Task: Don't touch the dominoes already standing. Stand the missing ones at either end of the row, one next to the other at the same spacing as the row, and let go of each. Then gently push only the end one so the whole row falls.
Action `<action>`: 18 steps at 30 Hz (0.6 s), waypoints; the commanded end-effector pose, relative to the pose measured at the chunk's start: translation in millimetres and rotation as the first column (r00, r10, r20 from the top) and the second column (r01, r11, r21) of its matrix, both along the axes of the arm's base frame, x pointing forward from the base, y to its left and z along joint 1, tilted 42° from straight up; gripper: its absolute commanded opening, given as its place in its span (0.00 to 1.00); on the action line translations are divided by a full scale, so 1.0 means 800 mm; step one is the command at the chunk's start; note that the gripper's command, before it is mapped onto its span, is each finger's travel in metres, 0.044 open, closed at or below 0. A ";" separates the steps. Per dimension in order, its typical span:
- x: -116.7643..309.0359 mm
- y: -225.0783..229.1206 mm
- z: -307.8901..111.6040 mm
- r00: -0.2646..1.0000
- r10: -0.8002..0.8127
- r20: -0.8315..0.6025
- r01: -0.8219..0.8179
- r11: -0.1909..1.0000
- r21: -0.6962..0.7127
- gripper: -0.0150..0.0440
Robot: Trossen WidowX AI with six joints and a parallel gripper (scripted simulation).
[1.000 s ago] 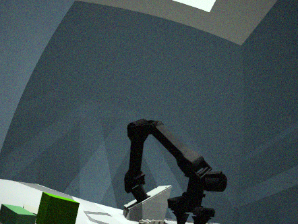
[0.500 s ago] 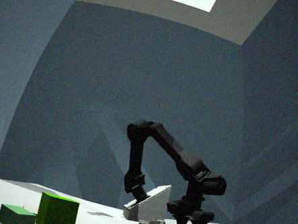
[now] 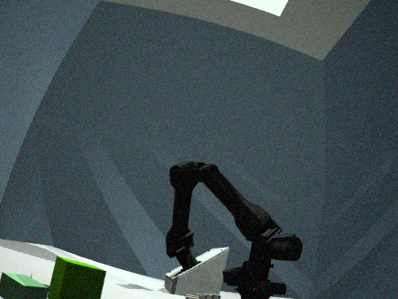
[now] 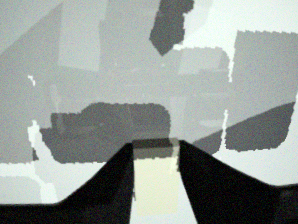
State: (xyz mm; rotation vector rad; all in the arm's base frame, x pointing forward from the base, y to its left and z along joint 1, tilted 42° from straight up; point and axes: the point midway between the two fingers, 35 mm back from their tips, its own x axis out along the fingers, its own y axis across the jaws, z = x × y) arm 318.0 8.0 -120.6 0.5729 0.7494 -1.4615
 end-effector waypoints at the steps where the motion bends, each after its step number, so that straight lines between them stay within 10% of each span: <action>1: 0.000 -0.001 0.000 1.000 0.006 -0.003 -0.006 1.000 -0.003 0.44; 18: 0.004 0.132 0.148 1.000 0.006 -0.005 -0.006 1.000 0.003 0.44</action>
